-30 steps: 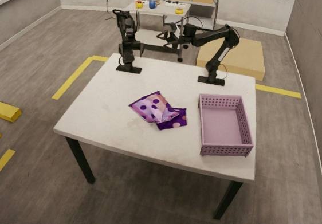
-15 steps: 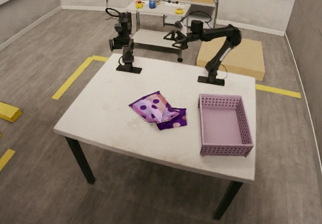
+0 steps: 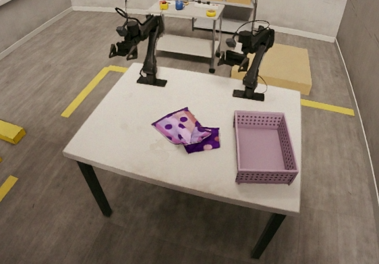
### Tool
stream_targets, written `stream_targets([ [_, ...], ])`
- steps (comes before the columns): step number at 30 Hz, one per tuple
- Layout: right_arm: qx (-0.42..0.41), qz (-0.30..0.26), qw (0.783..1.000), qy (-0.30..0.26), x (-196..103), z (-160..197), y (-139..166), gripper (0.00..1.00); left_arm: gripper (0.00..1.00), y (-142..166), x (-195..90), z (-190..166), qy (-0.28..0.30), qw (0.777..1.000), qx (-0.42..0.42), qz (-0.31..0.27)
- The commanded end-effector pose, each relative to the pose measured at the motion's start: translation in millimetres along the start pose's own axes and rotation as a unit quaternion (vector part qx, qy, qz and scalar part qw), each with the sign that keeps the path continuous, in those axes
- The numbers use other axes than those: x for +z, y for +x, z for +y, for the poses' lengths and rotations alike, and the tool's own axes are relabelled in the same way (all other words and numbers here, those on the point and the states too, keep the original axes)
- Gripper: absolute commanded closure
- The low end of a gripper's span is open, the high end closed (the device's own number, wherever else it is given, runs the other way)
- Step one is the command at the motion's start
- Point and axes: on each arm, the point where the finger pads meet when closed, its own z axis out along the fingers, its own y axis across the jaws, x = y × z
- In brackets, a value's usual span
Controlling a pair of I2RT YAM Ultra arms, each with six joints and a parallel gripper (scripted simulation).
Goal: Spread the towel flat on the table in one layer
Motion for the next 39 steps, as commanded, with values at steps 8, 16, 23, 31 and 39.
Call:
stream_targets([
  [8,0.003,-0.033,0.999,-0.018,-1.2,6.9,-23.3,0.0,0.0,-19.8,-18.7,107.3,-0.149,0.989,0.003,-0.018],
  [16,0.003,-0.033,0.999,-0.016,-1.2,6.4,-23.3,0.0,0.0,-13.1,-14.7,119.2,-0.139,0.99,0.002,-0.008],
  [23,-0.009,0.002,1.0,-0.029,3.0,13.0,3.4,0.66,0.66,-15.3,-21.8,111.4,-0.133,0.991,0.013,-0.004],
  [31,-0.061,0.107,0.988,-0.095,6.7,40.6,61.4,0.66,0.66,41.7,-17.2,67.6,-0.087,0.986,0.047,0.13],
  [39,-0.099,0.176,0.969,-0.143,9.7,61.3,100.7,0.66,0.66,75.5,-20.3,30.4,-0.048,0.973,0.066,0.216],
])
